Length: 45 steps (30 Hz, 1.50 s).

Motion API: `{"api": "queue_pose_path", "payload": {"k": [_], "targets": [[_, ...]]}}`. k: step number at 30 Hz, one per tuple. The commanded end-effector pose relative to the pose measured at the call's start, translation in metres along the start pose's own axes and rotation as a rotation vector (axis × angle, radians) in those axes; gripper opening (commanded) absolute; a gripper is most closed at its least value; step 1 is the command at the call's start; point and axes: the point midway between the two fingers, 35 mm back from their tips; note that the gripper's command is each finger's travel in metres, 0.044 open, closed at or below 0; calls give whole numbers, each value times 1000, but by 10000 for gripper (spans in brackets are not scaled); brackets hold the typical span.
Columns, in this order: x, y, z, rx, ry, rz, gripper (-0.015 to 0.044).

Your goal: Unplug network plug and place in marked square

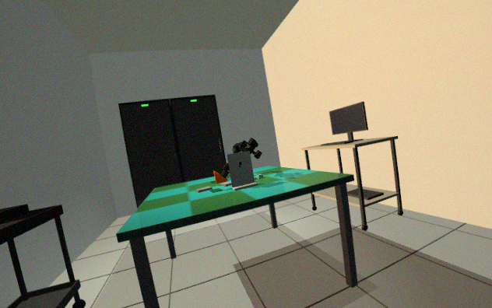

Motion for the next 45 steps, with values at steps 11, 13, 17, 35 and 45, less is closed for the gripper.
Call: {"api": "queue_pose_path", "payload": {"k": [11, 13, 17, 35, 45], "targets": [[-23, 48, -1, 29, 49, 234, 156], [-27, 58, 0, 37, 59, 284, 156], [-36, 78, 3, 54, 77, 382, 156], [-71, 158, 41, 153, 140, 812, 156], [-72, 158, 34, 157, 141, 828, 156]]}}
Point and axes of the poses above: the point midway between the two fingers, 35 mm back from their tips, its own z axis back along the fingers, its own x axis across the jaws, y = z × x, and after that the axes turned 4 degrees about -z, right-handed
